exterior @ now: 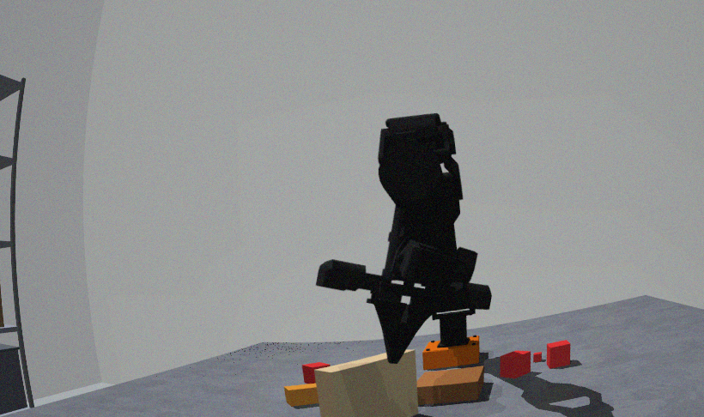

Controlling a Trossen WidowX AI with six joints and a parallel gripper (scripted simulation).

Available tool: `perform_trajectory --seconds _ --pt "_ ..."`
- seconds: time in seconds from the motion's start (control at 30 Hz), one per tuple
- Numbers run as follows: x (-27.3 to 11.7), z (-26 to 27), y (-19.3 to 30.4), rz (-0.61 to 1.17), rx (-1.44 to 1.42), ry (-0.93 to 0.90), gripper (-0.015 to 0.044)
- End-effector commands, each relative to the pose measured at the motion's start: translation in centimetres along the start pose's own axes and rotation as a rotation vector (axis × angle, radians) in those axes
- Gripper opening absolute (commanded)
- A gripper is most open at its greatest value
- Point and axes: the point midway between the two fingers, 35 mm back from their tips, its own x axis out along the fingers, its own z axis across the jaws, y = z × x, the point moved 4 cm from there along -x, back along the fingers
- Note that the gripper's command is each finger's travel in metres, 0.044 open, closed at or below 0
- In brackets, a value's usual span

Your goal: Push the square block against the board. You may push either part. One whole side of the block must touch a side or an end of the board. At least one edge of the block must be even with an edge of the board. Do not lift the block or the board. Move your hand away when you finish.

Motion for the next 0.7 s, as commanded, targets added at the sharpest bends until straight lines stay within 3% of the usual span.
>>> perform_trajectory --seconds 0.0,0.47,0.67 --pt "-0.4 -0.3 1.0 0.005 -0.098 -0.05 0.0" --pt "-1.9 -1.0 4.7 -0.044 -0.499 -0.254 0.0" --pt "-2.1 -1.1 5.1 -0.055 -0.537 -0.274 0.0"
